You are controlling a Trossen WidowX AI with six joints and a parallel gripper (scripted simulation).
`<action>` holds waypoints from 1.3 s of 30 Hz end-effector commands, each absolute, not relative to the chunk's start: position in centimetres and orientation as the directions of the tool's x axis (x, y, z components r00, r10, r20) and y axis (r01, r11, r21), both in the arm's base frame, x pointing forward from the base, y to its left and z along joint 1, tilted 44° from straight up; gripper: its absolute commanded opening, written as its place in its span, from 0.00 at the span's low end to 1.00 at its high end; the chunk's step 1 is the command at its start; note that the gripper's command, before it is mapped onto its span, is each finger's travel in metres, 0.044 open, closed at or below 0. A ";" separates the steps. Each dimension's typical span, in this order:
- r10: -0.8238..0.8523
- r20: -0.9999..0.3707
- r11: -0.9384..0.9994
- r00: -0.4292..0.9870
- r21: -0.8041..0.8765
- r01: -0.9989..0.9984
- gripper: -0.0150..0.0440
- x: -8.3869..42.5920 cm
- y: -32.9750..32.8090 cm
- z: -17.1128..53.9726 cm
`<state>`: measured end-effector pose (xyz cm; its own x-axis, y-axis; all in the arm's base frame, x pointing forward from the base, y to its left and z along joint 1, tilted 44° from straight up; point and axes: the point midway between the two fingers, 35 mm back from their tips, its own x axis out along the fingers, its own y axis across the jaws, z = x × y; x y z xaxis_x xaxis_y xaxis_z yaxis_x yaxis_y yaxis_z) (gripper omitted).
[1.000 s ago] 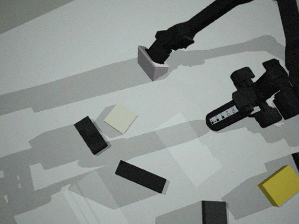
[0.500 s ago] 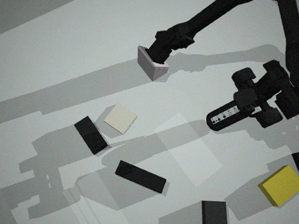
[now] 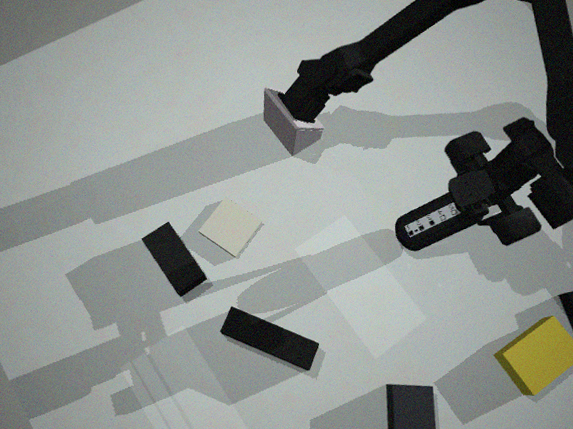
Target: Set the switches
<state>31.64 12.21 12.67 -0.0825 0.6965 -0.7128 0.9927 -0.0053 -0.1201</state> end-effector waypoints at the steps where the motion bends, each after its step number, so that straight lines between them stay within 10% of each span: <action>1: 0.691 -0.717 -0.011 -0.088 -0.132 0.991 0.82 31.5 12.4 12.4; 39: 0.693 -0.716 -0.011 -0.087 -0.132 0.991 0.82 31.4 15.3 11.5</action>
